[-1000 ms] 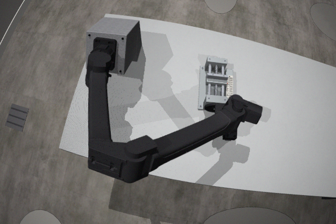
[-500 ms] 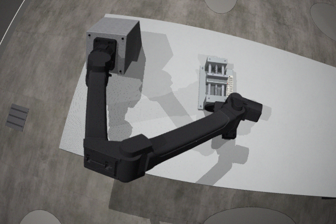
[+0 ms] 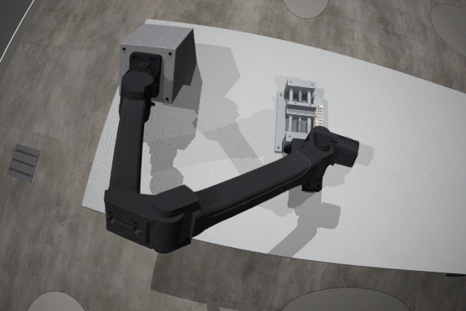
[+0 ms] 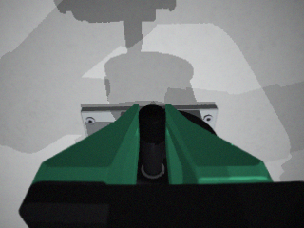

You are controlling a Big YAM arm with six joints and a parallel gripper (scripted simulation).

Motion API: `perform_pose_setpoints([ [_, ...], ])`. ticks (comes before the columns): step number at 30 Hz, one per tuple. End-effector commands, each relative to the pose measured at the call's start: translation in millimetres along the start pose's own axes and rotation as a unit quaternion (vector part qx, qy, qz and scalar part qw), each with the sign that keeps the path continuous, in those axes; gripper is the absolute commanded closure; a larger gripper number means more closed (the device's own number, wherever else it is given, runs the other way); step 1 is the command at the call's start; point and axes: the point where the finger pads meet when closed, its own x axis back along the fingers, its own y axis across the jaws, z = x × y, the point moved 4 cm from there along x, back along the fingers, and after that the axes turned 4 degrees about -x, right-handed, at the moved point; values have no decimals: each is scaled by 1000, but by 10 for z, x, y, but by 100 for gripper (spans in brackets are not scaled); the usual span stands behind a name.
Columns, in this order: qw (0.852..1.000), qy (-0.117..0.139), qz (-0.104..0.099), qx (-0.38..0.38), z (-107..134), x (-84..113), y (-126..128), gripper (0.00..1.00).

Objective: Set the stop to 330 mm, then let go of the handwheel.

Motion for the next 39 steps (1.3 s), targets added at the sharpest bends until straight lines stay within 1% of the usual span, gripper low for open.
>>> perform_pose_setpoints([
  [1, 1000, 1, -22, 3, 38, 261, 18, 94],
  [3, 1000, 1, -23, 1, 35, 250, -3, 94],
  [4, 1000, 0, -29, -4, 30, 243, 5, 94],
  [7, 1000, 0, -28, 2, 29, 234, -18, 94],
  [8, 1000, 0, -26, 8, 28, 224, -56, 94],
  [11, 1000, 0, -28, 5, 22, 201, -101, 94],
  [14, 1000, 1, -22, 7, 18, 180, -155, 94],
  [17, 1000, 1, -23, 6, 15, 177, -153, 94],
  [19, 1000, 0, -22, 2, -10, 140, -160, 94],
  [22, 1000, 0, -14, -5, -68, 42, -228, 94],
  [24, 1000, 0, -14, -5, -68, 42, -228, 94],
  [25, 1000, -1, -8, 2, -63, 44, -272, 94],
  [26, 1000, -2, -11, -6, -90, 8, -271, 94],
  [28, 1000, -2, -11, -7, -91, -3, -292, 94],
  [30, 1000, -1, -7, -2, -87, -10, -326, 94],
  [34, 1000, -2, -10, -4, -79, 1, -319, 94],
  [39, 1000, -2, -11, -7, -92, -46, -341, 94],
])
